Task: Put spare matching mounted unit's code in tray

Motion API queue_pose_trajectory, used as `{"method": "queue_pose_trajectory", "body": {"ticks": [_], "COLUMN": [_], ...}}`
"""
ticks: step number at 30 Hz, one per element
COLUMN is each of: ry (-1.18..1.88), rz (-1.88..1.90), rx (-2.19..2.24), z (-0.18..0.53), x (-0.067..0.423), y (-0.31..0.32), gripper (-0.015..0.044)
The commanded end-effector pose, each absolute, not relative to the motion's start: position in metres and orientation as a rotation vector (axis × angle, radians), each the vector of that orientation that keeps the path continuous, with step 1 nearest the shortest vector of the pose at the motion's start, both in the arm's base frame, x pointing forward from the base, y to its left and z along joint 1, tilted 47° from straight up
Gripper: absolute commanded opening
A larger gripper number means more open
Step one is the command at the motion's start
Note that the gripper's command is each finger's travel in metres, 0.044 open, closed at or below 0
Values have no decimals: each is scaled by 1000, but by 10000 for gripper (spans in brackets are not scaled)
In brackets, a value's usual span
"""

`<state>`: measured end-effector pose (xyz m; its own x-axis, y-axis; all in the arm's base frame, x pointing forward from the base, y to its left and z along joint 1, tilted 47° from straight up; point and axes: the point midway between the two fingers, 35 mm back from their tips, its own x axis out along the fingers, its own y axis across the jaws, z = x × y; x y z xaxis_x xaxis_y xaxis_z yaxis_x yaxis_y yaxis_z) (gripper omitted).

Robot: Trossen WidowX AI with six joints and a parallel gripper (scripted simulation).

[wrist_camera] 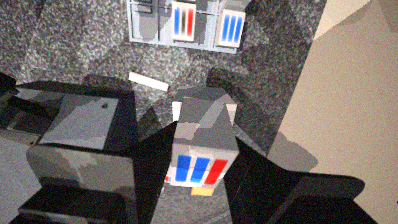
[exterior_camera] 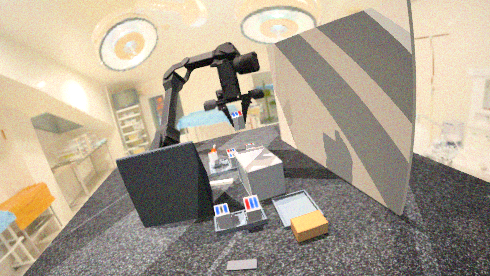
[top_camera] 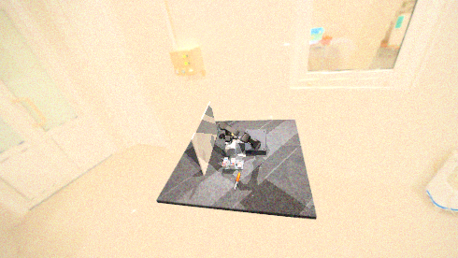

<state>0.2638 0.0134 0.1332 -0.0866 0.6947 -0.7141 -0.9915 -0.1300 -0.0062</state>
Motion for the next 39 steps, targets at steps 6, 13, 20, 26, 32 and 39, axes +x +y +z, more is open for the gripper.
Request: {"method": "queue_pose_trajectory", "body": {"ticks": [6, 13, 20, 26, 32, 39], "ry": [585, 580, 575, 570, 564, 571], "rz": [1607, 1611, 1615, 1619, 1624, 1616], "rx": [-683, -686, -689, -692, -693, -672], "z": [112, 93, 70, 48, 25, -6], "x": [291, 311, 328, 341, 351, 358], "y": [-9, -27, -45, -61, -77, -95], "gripper": [0, 0, 0, 0, 0, 0]}}
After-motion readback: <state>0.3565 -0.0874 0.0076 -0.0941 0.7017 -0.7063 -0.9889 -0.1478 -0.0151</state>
